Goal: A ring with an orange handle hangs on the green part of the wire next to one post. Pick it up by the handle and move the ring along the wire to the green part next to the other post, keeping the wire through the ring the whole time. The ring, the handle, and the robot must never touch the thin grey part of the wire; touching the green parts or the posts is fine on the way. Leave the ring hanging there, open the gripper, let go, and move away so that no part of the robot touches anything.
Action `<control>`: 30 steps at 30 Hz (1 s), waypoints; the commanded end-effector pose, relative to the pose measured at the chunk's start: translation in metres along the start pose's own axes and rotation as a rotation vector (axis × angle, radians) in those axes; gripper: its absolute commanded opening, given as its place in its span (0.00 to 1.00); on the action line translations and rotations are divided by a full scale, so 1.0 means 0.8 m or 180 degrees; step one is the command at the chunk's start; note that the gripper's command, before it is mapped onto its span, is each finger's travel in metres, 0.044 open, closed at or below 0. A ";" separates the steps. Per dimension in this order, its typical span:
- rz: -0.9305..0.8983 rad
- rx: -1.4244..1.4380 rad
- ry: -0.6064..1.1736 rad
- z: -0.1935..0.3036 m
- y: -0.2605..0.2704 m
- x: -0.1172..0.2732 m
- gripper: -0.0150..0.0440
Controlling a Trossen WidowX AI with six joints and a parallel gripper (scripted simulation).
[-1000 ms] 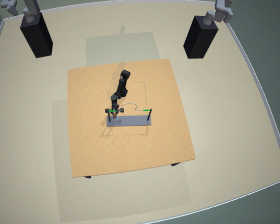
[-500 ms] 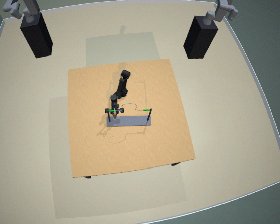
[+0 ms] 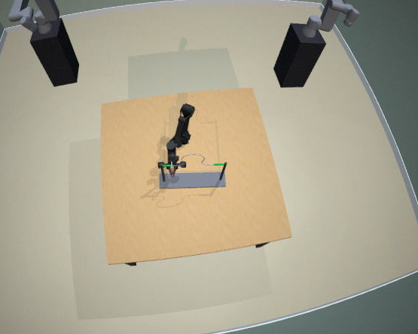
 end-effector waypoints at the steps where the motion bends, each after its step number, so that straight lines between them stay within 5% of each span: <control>1: 0.0008 -0.0022 0.0005 0.001 0.006 0.001 0.00; 30: -0.0019 -0.0313 -0.0007 0.000 0.054 0.000 0.00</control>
Point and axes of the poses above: the point midway between the two fingers, 35 mm back from their tips, its own x axis back along the fingers, its own y axis across the jaws, z = x × y, the point moved 8 cm from there along x, back along the fingers
